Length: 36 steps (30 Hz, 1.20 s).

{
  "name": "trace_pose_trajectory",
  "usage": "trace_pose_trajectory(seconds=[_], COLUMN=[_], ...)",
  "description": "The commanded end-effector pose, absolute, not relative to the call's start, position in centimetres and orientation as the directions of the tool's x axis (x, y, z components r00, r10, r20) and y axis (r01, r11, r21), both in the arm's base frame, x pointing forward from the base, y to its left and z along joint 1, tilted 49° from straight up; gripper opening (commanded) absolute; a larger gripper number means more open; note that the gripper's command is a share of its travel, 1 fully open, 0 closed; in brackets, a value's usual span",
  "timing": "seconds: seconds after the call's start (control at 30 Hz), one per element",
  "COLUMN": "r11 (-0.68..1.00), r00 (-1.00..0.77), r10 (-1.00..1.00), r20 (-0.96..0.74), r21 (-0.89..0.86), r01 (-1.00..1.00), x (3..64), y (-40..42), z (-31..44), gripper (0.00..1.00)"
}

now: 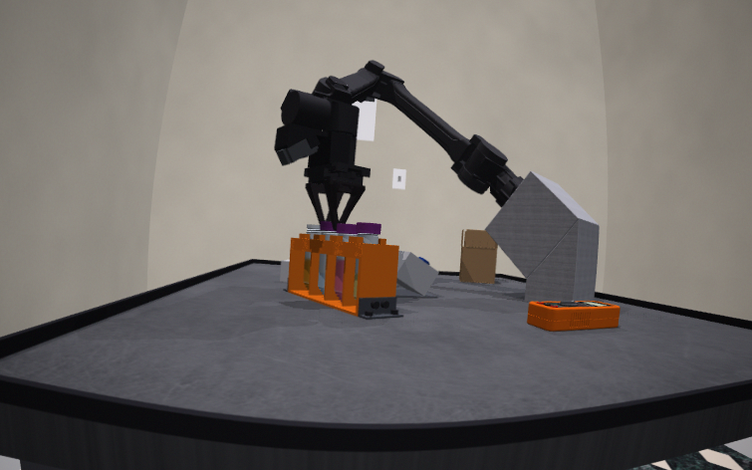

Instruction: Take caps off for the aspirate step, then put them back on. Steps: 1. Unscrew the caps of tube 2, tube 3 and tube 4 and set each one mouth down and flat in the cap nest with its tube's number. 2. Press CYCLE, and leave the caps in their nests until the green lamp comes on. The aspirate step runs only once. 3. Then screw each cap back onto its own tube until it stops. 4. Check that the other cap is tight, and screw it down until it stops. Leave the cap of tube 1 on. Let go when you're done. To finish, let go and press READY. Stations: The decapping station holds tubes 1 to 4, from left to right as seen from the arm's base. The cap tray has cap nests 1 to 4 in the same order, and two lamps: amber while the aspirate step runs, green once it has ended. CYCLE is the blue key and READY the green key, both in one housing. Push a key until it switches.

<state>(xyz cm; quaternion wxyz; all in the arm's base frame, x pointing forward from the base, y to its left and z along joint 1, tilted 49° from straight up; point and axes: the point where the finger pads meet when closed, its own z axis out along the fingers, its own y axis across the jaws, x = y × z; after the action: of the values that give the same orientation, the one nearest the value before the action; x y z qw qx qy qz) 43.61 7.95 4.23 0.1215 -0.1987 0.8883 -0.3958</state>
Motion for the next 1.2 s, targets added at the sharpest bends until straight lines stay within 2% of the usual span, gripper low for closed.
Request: trace_pose_trajectory(seconds=[0.0,0.27,0.47,0.5,0.9,1.0,1.17], r11=[0.660,0.725,0.735,0.735,0.735,0.694,0.661], r00=[-0.927,-0.933,-0.920,-0.920,-0.920,-0.934,-0.921], r10=[-0.348,-0.171,-0.192,-0.192,-0.192,-0.280,-0.361], r20=[-0.139,-0.317,-0.342,-0.342,-0.342,-0.221,-0.150], r21=[-0.738,-0.682,-0.671,-0.671,-0.671,-0.719,-0.738], r01=[-0.137,0.099,0.096,0.096,0.096,-0.038,-0.139], x=[43.4,43.4,44.1,44.1,44.1,43.5,43.7], y=[7.2,7.0,8.2,8.2,8.2,7.6,7.7], z=[3.6,3.5,4.5,4.5,4.5,3.9,4.1], gripper=[0.00,0.00,0.00,0.49,0.49,0.49,0.49])
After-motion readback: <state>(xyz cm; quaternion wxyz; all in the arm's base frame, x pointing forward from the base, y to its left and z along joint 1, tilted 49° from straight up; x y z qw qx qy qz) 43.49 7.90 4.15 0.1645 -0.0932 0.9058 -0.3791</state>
